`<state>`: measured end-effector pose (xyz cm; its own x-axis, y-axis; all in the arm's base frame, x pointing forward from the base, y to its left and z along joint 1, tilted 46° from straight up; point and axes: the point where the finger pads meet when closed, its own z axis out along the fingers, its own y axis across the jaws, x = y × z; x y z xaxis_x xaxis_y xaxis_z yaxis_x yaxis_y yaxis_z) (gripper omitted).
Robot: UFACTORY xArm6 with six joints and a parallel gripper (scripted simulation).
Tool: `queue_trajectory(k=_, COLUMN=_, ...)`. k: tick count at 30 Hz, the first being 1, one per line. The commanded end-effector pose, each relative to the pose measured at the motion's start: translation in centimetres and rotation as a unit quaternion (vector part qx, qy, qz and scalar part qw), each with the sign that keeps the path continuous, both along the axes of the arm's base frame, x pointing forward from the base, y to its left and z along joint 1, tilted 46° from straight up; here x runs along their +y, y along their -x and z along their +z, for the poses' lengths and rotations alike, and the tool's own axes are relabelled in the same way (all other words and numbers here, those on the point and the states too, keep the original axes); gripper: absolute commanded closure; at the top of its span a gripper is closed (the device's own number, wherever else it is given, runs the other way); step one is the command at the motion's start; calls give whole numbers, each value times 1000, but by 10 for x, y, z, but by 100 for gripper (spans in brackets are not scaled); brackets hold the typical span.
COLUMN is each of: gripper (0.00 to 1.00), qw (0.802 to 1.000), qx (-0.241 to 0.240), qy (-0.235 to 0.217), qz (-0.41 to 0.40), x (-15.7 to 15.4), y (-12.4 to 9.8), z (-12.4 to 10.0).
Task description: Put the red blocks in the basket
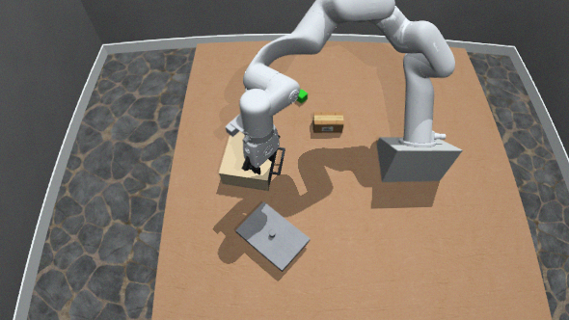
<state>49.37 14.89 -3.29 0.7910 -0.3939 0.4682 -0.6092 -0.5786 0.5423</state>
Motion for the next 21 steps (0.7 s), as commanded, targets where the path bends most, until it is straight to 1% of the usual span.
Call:
queue_trajectory(k=1, gripper=44, qw=1000, qx=-1, qy=1, qz=-2, x=32, y=7, z=-32)
queue_trajectory(k=2, gripper=44, qw=1000, qx=-1, qy=1, qz=-2, x=55, y=17, z=-57)
queue_trajectory(k=6, gripper=44, qw=1000, qx=-1, qy=1, qz=-2, x=80, y=26, z=-85)
queue_trajectory(k=11, gripper=44, qw=1000, qx=-1, qy=1, qz=-2, x=118, y=36, z=-127)
queue_trajectory(k=21, gripper=44, qw=1000, qx=-1, qy=1, qz=-2, x=118, y=36, z=-127)
